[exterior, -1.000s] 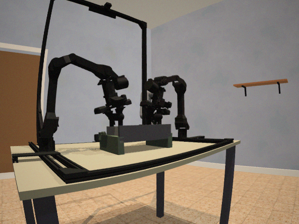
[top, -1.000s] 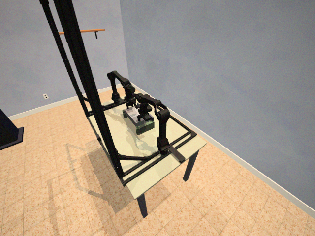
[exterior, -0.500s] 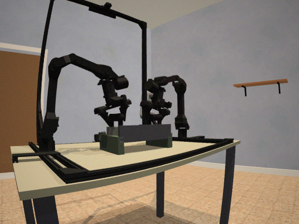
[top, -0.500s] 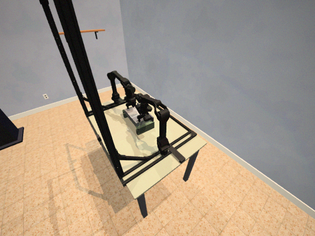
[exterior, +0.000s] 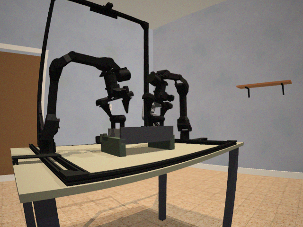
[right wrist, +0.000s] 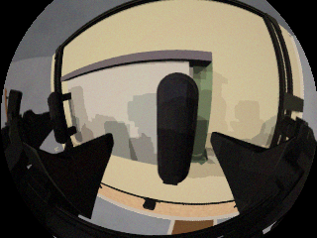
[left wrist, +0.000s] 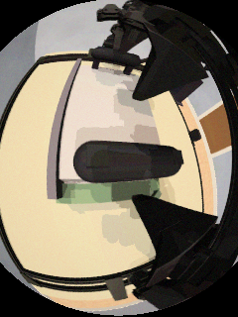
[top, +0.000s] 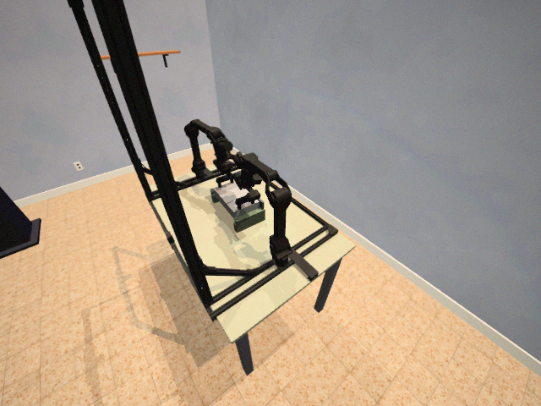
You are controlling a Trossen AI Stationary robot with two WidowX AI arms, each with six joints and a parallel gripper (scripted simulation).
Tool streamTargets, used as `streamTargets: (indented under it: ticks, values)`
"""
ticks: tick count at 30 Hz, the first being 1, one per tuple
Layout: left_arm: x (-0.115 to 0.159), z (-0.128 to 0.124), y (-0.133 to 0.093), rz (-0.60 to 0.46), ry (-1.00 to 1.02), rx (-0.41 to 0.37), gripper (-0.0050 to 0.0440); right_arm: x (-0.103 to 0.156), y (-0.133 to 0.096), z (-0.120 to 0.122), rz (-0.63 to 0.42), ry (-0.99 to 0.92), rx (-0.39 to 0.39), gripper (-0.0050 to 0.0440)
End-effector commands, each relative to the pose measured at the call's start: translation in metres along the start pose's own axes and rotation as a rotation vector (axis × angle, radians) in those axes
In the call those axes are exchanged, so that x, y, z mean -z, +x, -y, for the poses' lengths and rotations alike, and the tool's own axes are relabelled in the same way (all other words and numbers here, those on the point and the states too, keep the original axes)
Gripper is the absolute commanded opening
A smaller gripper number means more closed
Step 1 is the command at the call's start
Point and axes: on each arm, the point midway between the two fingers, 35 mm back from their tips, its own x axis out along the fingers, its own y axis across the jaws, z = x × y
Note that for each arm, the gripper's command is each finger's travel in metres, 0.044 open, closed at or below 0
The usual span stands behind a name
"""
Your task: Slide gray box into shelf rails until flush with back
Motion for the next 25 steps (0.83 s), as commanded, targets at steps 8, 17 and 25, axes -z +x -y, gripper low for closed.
streamTargets:
  ticks: [8, 17, 25]
  values:
    - [-0.006, 0.01, -0.042, 0.007, 0.006, 0.018, 0.044, -0.007, -0.042, -0.008, 0.001, -0.005, -0.018, 0.044]
    - [-0.006, 0.009, -0.041, 0.008, 0.002, 0.016, 0.044, -0.007, -0.042, -0.008, 0.005, 0.001, -0.019, 0.044]
    - [-0.006, 0.009, -0.041, 0.008, 0.002, 0.016, 0.044, -0.007, -0.042, -0.008, 0.005, 0.001, -0.019, 0.044]
